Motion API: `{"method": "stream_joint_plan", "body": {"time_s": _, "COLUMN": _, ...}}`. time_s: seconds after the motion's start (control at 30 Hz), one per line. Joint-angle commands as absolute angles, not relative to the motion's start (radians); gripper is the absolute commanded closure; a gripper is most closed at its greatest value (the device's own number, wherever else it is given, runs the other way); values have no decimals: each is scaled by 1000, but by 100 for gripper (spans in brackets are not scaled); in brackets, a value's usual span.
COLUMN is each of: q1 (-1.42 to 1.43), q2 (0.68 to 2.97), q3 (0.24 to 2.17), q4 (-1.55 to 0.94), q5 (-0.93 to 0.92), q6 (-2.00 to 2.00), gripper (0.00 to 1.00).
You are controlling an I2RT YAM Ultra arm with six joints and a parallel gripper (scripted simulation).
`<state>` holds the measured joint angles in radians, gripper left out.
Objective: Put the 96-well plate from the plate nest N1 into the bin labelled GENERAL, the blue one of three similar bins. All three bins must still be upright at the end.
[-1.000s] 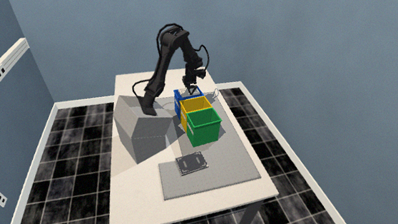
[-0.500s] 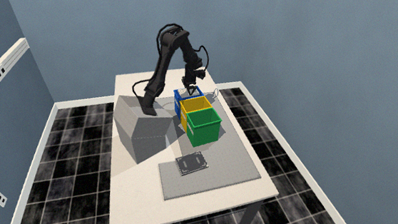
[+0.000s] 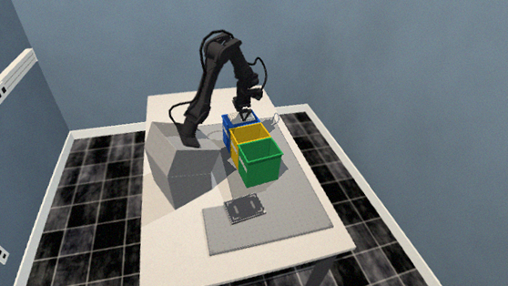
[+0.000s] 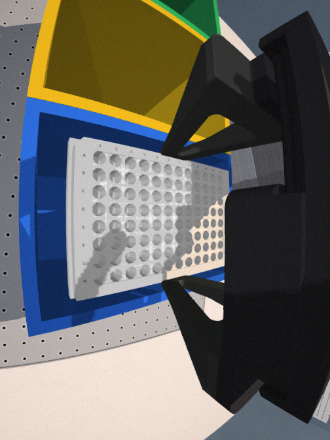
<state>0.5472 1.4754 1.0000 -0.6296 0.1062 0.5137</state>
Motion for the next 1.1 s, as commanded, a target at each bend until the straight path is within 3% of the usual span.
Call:
{"method": "stream_joint_plan", "body": {"time_s": 0.0, "q1": 555, "q2": 1454, "q3": 1029, "q4": -636, "q5": 107, "q6": 515, "gripper": 100}}
{"method": "stream_joint_plan", "body": {"time_s": 1.07, "q1": 541, "q2": 1510, "q3": 985, "q4": -543, "q5": 102, "q6": 503, "gripper": 100}}
